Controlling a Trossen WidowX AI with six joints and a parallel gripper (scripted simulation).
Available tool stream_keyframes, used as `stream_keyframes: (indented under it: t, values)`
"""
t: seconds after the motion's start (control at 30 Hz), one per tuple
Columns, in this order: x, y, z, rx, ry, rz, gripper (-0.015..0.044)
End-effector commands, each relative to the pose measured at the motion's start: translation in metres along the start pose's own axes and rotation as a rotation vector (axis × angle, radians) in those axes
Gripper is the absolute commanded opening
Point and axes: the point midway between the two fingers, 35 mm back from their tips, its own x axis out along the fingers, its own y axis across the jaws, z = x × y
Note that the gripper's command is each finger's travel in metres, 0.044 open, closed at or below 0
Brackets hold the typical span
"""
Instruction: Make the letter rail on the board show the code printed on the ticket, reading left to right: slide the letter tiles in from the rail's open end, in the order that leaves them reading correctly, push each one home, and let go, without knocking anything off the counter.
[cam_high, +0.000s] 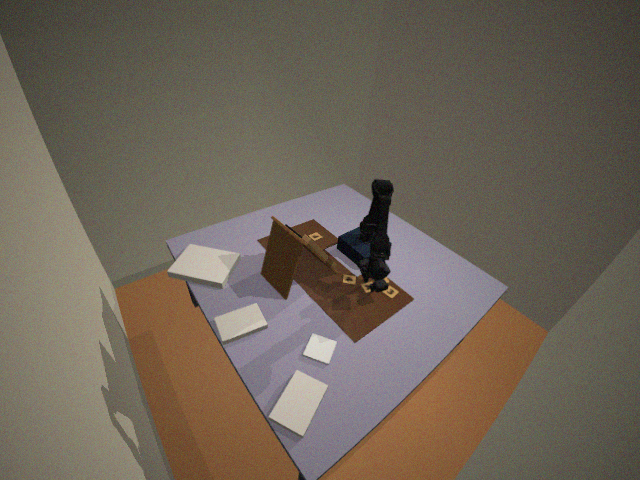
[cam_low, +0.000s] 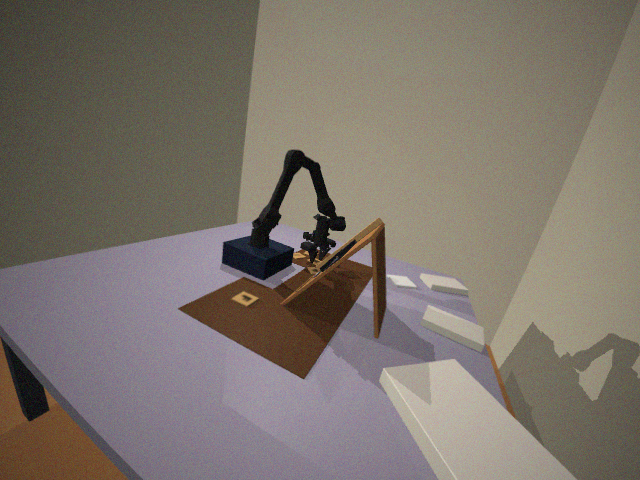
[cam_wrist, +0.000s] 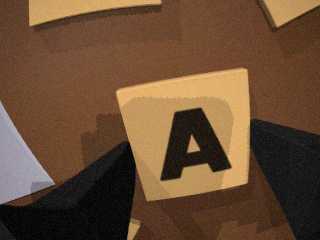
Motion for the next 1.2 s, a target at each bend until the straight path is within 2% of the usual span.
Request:
stream_keyframes:
  t: [0.0, 1.17]
  values:
    - [-0.003, 0.0, 0.0, -0.002, 0.005, -0.002, 0.0004]
    - [-0.017, 0.003, 0.004, -0.002, 0.004, -0.002, 0.0]
